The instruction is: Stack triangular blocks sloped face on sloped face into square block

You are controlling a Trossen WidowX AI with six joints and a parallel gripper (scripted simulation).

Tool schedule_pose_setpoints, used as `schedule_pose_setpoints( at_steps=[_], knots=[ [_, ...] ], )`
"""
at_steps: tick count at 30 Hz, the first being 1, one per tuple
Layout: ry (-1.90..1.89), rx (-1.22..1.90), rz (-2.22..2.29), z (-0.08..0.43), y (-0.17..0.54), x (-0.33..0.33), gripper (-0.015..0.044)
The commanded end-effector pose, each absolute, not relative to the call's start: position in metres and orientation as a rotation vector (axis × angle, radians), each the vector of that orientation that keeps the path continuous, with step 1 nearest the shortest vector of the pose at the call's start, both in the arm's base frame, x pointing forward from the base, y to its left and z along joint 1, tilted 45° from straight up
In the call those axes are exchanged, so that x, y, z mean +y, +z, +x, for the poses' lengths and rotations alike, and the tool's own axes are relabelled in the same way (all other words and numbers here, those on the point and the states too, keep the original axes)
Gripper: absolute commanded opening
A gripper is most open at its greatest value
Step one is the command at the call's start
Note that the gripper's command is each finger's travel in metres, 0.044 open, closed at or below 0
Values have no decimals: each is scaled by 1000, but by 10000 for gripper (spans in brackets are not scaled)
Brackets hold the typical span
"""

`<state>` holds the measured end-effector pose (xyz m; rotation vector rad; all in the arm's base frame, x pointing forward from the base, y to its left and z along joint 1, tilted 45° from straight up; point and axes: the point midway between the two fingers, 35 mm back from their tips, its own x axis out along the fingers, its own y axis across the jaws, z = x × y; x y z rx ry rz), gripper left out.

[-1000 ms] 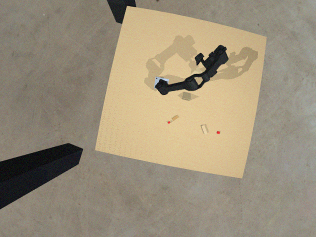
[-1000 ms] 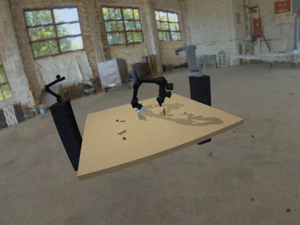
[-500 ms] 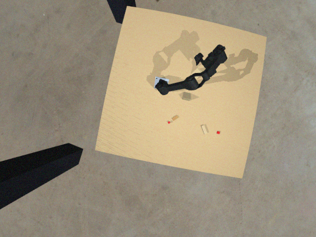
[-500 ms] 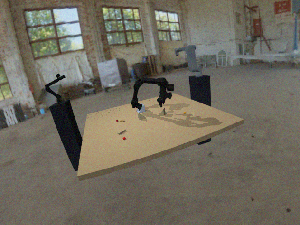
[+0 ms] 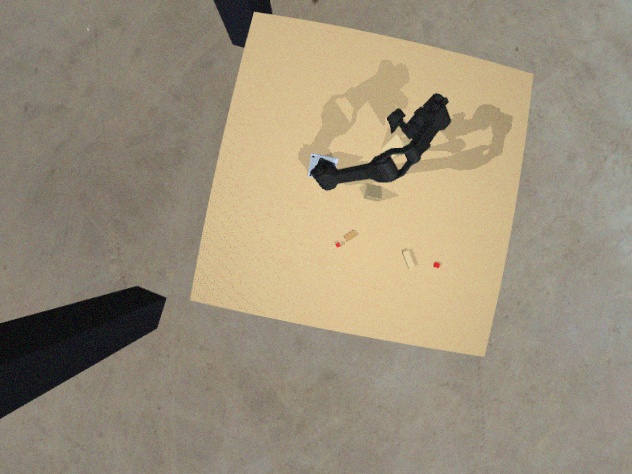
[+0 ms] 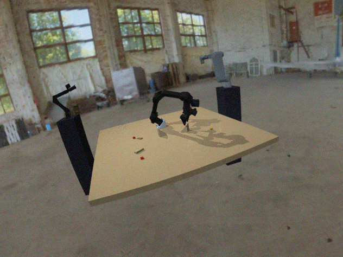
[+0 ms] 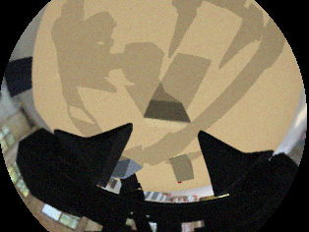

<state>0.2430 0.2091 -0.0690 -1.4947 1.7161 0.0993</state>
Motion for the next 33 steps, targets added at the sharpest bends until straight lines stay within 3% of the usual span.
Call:
schedule_pose_setpoints(
  at_steps=[1, 33],
  knots=[
    [98, 1716, -1501, 245, -75, 202, 440],
    [94, 1718, -1501, 248, -107, 162, 440]
  ],
)
